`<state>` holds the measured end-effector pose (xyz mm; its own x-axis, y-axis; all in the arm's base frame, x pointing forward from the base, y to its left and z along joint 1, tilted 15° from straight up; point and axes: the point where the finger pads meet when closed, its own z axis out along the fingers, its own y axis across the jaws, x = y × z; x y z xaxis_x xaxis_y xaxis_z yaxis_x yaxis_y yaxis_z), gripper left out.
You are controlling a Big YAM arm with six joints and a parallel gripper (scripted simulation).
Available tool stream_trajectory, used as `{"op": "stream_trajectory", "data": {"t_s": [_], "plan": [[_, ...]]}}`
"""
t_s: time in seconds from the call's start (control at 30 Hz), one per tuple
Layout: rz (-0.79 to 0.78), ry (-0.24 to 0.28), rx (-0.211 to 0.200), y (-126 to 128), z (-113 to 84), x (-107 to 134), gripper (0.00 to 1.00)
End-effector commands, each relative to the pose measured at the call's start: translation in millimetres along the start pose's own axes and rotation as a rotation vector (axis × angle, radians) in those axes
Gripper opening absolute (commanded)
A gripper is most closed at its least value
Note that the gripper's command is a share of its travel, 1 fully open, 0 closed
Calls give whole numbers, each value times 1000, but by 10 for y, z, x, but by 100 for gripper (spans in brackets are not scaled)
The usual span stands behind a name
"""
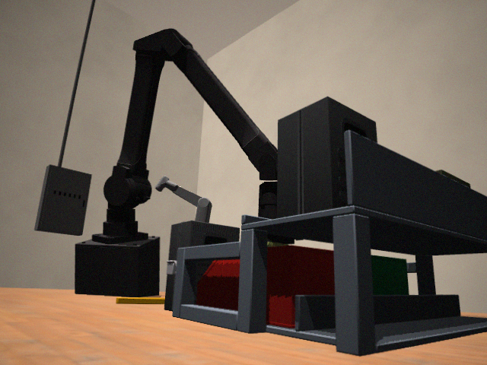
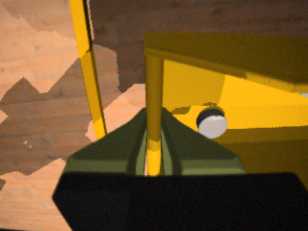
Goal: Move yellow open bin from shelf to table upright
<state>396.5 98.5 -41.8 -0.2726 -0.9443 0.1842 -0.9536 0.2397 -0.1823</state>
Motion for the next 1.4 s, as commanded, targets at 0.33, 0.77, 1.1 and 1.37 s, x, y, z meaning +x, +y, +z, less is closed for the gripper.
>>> {"op": "stream_trajectory", "data": {"t_s": [0.33,0.77,1.1,1.37], "plan": [[13,-24,46,32,-125,-79,0],[13,-24,45,104,-121,-80,0],[13,-24,45,141,-120,-80,0],[14,-26,47,148,-126,-88,0]]}}
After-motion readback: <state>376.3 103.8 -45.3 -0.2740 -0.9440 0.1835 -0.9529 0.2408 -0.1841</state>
